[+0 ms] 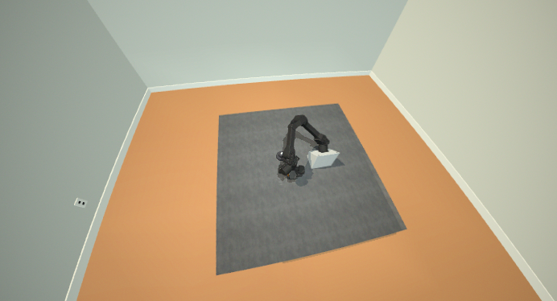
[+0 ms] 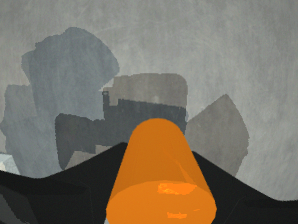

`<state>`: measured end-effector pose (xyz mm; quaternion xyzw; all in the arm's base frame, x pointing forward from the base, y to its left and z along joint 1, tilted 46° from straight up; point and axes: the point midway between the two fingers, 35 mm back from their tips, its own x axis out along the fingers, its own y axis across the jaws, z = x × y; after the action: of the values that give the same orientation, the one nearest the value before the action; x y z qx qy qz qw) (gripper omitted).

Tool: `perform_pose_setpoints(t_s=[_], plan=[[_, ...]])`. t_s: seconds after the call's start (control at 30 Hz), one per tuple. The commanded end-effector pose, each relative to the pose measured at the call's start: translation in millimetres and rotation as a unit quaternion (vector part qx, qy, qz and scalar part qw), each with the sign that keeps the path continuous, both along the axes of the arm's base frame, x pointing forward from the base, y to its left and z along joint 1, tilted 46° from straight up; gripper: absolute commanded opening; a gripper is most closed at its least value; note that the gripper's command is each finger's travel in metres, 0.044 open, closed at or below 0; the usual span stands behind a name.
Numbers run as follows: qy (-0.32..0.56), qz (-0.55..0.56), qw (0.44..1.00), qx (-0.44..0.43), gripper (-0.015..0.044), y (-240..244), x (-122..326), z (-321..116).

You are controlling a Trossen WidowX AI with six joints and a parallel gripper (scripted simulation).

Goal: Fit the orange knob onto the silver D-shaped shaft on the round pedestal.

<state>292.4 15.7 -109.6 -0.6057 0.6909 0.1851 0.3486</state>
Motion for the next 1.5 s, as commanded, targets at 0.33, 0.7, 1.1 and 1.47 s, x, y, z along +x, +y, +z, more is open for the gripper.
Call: perform_pose_setpoints(t_s=[0.33,0.7,1.1,1.47], plan=[[0.002,-0.003,1.0,-0.004,0.0026,-19,0,-16],[0.002,-0.003,1.0,-0.004,0.024,-19,0,-16],[0.002,-0.003,1.0,-0.004,0.024,-19,0,-16],[0.005,0.001,1.0,-0.004,0.044,39,2,39]])
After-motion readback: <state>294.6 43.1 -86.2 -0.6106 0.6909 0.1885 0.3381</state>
